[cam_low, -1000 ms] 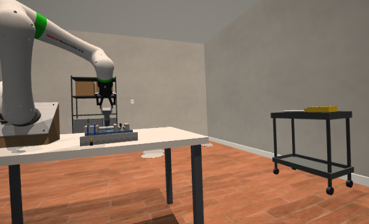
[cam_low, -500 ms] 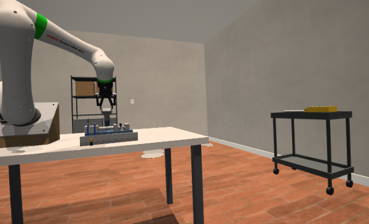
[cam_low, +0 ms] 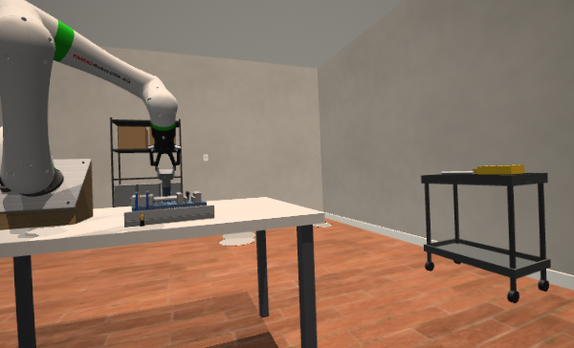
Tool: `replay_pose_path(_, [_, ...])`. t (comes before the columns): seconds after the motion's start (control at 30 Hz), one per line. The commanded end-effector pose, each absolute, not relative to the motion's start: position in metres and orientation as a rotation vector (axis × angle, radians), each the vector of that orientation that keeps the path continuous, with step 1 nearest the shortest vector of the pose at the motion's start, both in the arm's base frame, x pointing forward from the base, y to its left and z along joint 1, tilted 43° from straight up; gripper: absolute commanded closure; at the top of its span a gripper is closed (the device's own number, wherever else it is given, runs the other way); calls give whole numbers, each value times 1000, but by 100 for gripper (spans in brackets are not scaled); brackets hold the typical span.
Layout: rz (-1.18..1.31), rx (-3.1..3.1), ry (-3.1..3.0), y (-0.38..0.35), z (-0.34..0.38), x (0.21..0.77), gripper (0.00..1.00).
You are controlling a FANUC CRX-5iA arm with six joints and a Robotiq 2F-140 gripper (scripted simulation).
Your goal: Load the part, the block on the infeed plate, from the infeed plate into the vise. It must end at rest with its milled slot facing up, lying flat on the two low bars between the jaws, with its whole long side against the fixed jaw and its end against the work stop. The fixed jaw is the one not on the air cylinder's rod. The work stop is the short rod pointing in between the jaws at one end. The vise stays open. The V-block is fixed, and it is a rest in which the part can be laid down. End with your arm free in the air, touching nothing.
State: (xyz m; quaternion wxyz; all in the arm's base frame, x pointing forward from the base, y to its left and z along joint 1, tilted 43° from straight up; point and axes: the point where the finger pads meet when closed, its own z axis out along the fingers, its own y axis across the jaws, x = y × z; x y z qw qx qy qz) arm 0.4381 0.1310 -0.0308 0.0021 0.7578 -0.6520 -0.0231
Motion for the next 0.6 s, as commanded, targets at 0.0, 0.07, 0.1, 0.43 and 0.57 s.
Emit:
replay_pose_path(0.0, [-73,2378,-2046,131,-31,438,100])
replay_pose_path(0.07, [-73,2378,-2046,130,-31,438,100])
replay_pose_path(0.1, [-73,2378,-2046,130,-31,438,100])
replay_pose_path(0.43, [-73,2378,-2046,127,-34,439,100])
replay_pose_path(0.57, [-73,2378,-2046,126,-34,439,100])
